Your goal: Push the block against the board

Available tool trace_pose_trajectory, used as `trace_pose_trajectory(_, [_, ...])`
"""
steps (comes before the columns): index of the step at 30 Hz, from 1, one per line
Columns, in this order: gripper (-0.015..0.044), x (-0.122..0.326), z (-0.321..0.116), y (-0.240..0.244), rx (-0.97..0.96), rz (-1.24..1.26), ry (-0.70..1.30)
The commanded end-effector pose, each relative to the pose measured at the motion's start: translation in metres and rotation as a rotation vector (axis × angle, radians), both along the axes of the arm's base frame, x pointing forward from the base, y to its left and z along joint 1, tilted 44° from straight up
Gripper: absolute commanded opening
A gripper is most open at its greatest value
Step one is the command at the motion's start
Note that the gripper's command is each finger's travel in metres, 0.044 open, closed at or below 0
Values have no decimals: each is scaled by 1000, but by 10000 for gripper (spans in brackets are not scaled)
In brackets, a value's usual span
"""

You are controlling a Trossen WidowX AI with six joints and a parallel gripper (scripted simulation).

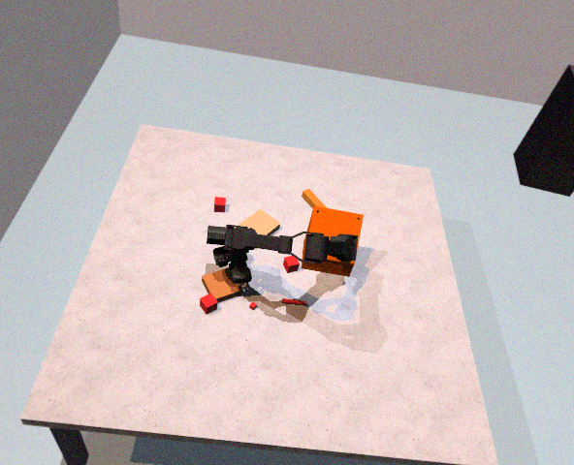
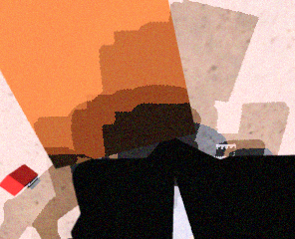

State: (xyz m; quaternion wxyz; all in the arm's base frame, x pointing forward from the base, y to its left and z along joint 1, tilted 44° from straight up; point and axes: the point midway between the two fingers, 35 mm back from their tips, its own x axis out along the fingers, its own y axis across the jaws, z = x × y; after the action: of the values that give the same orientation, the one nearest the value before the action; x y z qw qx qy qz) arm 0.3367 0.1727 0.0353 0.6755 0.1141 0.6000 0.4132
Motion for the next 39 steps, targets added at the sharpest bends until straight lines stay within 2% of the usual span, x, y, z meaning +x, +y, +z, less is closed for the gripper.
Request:
trace_pose_trajectory(1, [0,4,0,3,0,0,3])
trace_pose_trajectory(18, [0,15,5,9,1,0,2])
trace_pose_trajectory(39, [0,-12,-4,-1,0,0,4])
